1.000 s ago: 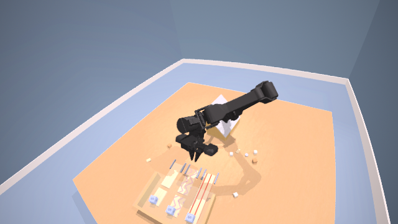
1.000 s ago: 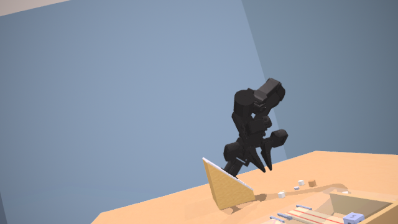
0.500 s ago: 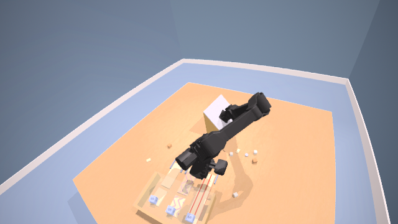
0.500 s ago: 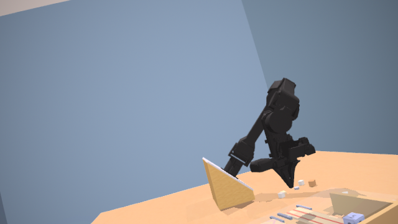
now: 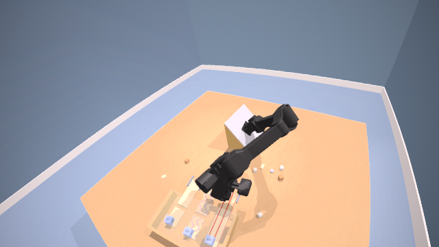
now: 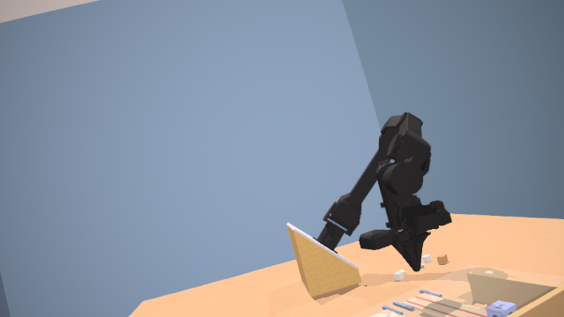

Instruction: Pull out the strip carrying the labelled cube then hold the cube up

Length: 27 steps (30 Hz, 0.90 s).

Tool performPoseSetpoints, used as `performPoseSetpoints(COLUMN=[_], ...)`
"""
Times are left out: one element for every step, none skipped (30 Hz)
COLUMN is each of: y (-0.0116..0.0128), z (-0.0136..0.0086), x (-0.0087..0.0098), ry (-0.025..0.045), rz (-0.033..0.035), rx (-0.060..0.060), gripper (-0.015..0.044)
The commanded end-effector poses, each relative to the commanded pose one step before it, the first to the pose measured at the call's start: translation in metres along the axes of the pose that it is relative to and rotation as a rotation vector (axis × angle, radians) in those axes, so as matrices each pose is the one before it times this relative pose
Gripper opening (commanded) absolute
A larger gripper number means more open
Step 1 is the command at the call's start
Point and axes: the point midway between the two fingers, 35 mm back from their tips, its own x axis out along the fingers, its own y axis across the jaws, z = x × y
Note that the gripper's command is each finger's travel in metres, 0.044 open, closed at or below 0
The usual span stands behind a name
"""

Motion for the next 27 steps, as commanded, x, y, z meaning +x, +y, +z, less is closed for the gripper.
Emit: performPoseSetpoints(y=[-0.00111, -0.00005, -0.00004, -0.00004, -0.00004, -0.00004, -0.00003, -0.00003, -0.00002, -0.00003, -0.00002, -0.00002, -0.00002, -0.00002, -0.00001, -0.00002, -0.00001, -0.00002, -0.00001, -0.00002, -0.00001, -0.00002, -0.00002, -0.00003, -0.00002, -0.00004, -0.00004], z=[-0.00175, 0.00006, 0.00006, 0.00005, 0.00004, 0.00003, 0.00002, 0.00001, 0.0, -0.00001, -0.00002, -0.00003, -0.00003, -0.00005, -0.00005, -0.00007, -0.00007, -0.00009, -0.0001, -0.00011, -0.00012, -0.00013, -0.00014, -0.00016, -0.00017, -0.00018, -0.00019], x=[0.0091, 0.00164, 0.00164, 0.00164, 0.00164, 0.00164, 0.00164, 0.00163, 0.00163, 0.00163, 0.00163, 0.00163, 0.00163, 0.00162, 0.00162, 0.00162, 0.00162, 0.00162, 0.00162, 0.00161, 0.00161, 0.00161, 0.00161, 0.0016, 0.0016, 0.0016, 0.0016], ry=[0.00708, -0.00002, -0.00002, -0.00003, -0.00003, -0.00003, -0.00003, -0.00003, -0.00004, -0.00004, -0.00004, -0.00004, -0.00004, -0.00004, -0.00004, -0.00004, -0.00005, -0.00005, -0.00005, -0.00005, -0.00005, -0.00005, -0.00005, -0.00005, -0.00005, -0.00005, -0.00005], rz=[-0.00219, -0.00002, -0.00001, 0.0, 0.00001, 0.00002, 0.00004, 0.00005, 0.00006, 0.00007, 0.00008, 0.00009, 0.00011, 0.00012, 0.00013, 0.00014, 0.00015, 0.00016, 0.00017, 0.00018, 0.00019, 0.00021, 0.00022, 0.00023, 0.00024, 0.00025, 0.00026], rx=[0.0079, 0.0, 0.0, 0.0, 0.0, 0.0, 0.0, 0.0, 0.0, 0.0, 0.0, 0.0, 0.0, 0.0, 0.0, 0.0, 0.0, 0.0, 0.0, 0.0, 0.0, 0.0, 0.0, 0.0, 0.0, 0.0, 0.0], gripper=[0.0, 0.0, 0.0, 0.0, 0.0, 0.0, 0.0, 0.0, 0.0, 0.0, 0.0, 0.0, 0.0, 0.0, 0.0, 0.0, 0.0, 0.0, 0.0, 0.0, 0.0, 0.0, 0.0, 0.0, 0.0, 0.0, 0.0])
